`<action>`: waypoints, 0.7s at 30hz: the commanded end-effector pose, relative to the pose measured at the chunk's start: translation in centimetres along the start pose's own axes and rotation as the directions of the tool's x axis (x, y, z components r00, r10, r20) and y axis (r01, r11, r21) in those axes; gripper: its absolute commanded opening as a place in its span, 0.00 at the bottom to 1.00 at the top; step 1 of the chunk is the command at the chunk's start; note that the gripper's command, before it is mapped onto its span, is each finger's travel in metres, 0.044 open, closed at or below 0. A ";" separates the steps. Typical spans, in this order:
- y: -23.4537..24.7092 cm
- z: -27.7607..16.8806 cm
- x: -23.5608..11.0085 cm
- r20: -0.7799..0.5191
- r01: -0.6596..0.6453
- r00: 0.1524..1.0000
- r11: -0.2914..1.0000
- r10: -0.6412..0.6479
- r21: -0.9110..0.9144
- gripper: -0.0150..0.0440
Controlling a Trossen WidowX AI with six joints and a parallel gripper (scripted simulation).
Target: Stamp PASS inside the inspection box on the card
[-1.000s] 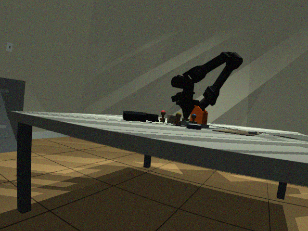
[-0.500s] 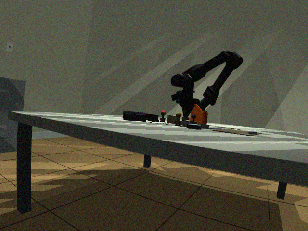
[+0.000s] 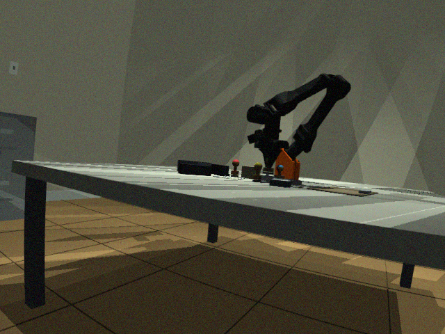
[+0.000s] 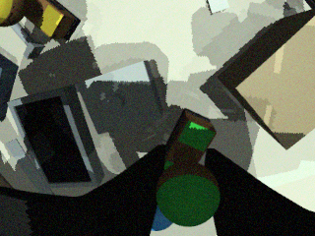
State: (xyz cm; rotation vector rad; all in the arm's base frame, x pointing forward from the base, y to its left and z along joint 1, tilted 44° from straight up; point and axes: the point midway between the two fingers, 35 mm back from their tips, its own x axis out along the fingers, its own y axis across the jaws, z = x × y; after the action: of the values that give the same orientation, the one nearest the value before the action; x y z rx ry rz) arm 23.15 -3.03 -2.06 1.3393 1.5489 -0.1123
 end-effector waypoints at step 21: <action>-0.1 0.1 -1.2 0.003 0.006 1.000 1.000 -0.006 -0.005 0.25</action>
State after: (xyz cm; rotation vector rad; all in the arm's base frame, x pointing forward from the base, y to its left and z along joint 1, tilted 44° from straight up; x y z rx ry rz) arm 22.99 -3.74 -1.37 1.3387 1.5489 -0.1134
